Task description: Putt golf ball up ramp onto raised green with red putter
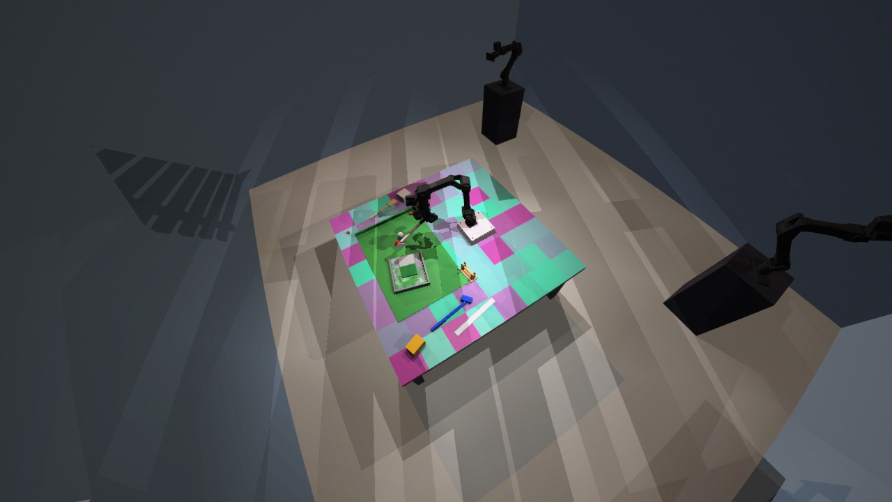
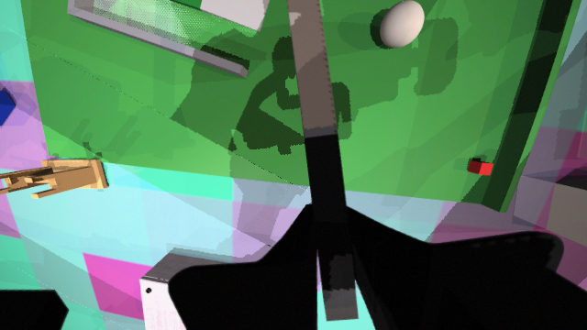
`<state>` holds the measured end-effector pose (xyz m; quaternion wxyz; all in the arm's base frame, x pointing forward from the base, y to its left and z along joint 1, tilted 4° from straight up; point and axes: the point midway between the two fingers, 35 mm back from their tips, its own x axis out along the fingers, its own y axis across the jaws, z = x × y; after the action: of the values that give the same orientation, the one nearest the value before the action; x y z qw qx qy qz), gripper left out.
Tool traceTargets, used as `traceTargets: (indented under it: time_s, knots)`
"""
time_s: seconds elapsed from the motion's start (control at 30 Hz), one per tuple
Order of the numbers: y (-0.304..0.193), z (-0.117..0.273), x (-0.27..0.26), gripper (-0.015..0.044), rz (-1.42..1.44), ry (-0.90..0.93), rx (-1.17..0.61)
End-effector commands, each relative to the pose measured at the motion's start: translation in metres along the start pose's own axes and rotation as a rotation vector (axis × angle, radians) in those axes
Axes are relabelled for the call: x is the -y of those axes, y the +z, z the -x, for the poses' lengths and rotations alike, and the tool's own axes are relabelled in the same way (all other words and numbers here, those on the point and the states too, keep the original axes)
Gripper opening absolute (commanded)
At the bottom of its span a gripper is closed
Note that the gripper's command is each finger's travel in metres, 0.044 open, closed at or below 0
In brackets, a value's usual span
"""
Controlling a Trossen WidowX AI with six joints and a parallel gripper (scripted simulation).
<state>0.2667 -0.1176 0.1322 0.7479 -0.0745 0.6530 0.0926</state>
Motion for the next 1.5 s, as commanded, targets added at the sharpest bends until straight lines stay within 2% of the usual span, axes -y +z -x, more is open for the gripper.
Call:
traceTargets:
  time_s: [0.0, 0.47, 0.7, 1.0, 1.47]
  knots:
    - [-0.011, 0.005, 0.02, 0.0, -0.12, -0.017, -0.005]
    - [-0.061, 0.015, 0.074, 0.0, -0.487, -0.054, -0.038]
    - [-0.062, 0.01, 0.075, 0.0, -0.492, -0.054, -0.038]
    - [-0.064, -0.024, 0.076, 0.0, -0.492, -0.054, -0.038]
    - [-0.065, -0.04, 0.077, 0.0, -0.492, -0.054, -0.038]
